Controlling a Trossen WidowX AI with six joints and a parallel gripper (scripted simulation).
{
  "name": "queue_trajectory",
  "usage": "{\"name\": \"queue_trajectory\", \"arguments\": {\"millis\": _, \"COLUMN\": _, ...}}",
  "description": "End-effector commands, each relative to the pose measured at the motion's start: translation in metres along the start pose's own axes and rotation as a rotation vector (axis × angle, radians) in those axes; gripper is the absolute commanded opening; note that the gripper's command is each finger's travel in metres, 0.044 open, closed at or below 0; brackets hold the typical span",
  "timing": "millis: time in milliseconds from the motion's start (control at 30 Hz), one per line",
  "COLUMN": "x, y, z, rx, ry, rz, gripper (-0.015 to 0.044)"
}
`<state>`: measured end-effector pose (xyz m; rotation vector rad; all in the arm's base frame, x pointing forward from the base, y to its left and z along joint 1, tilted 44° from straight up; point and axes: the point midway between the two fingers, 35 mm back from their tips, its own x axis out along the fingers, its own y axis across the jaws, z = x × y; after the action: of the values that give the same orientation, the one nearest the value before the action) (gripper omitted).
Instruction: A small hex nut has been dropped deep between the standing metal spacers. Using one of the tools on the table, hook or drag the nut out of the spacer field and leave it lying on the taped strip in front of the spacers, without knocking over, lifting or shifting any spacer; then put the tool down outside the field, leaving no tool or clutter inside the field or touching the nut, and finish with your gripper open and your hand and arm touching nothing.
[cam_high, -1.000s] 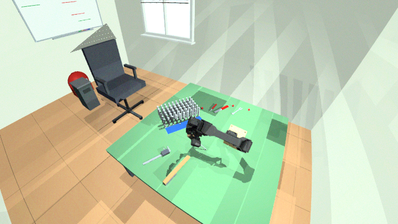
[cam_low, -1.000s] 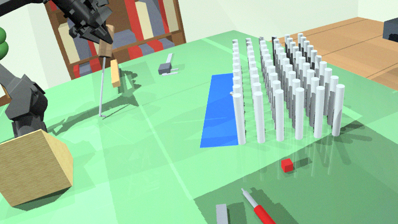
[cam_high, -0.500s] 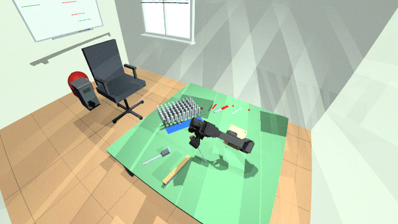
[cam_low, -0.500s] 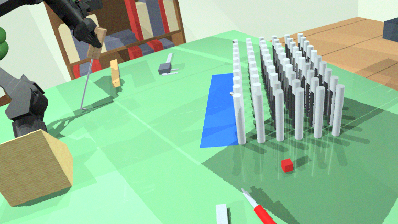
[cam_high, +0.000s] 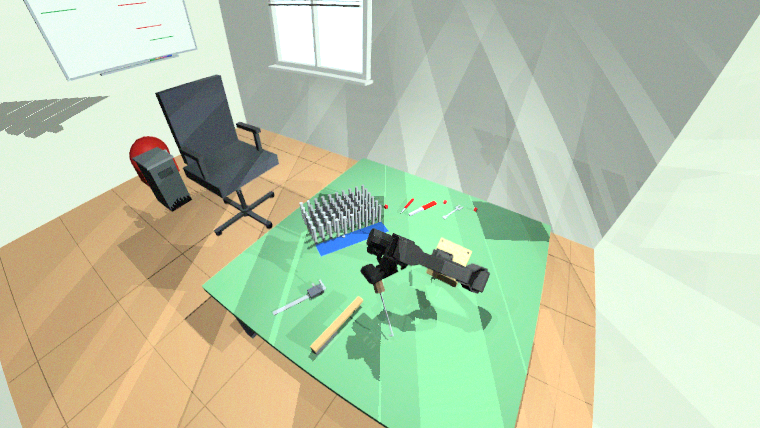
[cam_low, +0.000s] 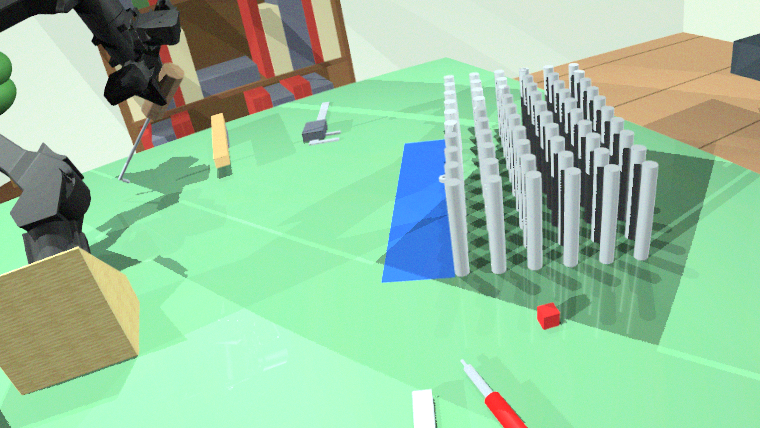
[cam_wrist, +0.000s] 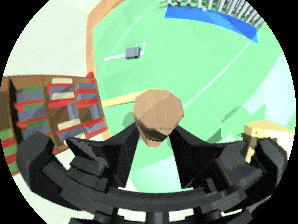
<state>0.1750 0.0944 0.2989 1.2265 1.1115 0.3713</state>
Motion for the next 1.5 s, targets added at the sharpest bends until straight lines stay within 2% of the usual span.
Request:
{"name": "queue_trajectory", "arguments": {"millis": 0, "x": -0.001, "y": 0.002, "z": -0.013, "rx": 0.140, "ry": 0.049, "rz": 0.023, "gripper": 0.0000}}
{"name": "queue_trajectory", "arguments": {"millis": 600, "x": -0.006, "y": 0.007, "z": -0.058, "rx": 0.689, "ry": 0.250, "rz": 0.037, "gripper": 0.0000}}
{"name": "queue_trajectory", "arguments": {"millis": 1167, "x": -0.017, "y": 0.011, "z": -0.097, "rx": 1.221, "ry": 0.457, "rz": -0.046, "gripper": 0.0000}}
{"name": "queue_trajectory", "arguments": {"millis": 1467, "x": -0.018, "y": 0.011, "z": -0.100, "rx": 1.267, "ry": 0.475, "rz": -0.058, "gripper": 0.0000}}
